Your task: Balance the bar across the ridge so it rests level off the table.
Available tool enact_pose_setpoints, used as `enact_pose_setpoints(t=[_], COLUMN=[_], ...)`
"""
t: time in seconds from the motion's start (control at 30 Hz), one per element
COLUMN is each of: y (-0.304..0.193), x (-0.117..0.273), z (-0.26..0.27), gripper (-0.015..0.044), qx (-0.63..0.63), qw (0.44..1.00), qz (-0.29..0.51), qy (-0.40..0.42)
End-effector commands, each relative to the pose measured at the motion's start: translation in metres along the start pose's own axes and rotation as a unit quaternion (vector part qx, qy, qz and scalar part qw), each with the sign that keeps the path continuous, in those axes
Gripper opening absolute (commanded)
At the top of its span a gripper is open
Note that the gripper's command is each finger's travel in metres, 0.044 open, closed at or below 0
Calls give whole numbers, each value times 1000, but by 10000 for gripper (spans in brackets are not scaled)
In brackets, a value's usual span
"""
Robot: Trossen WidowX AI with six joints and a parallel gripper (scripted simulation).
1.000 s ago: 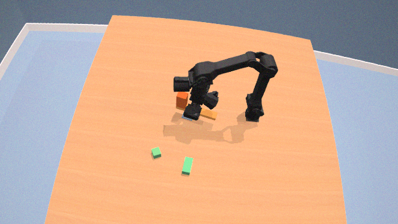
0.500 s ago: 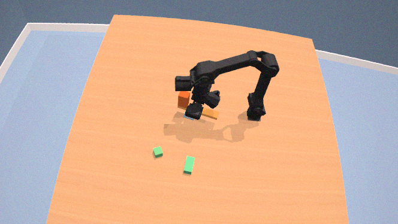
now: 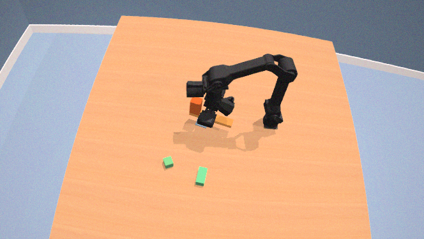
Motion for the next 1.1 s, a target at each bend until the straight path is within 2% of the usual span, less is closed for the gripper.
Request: enact_pose_setpoints(t=[0.0,0.57,0.77,1.07], y=[0,0,0,0], x=[0,0,0,0], z=[0,0,0,0], gripper=[0,0,157,167], qx=[0,0,0,0], qw=[1000,1000,1000,1000], qz=[0,0,0,0], qy=[0,0,0,0])
Point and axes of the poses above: the point midway between the two fingers, 35 mm back from their tips, its own x axis back along the fingers, its own z axis across the jaws, y = z × x, the point moved 5 cm from there along x, back along the fingers, and after that the axes turned 7 degrees about x, right-handed, at the moved point
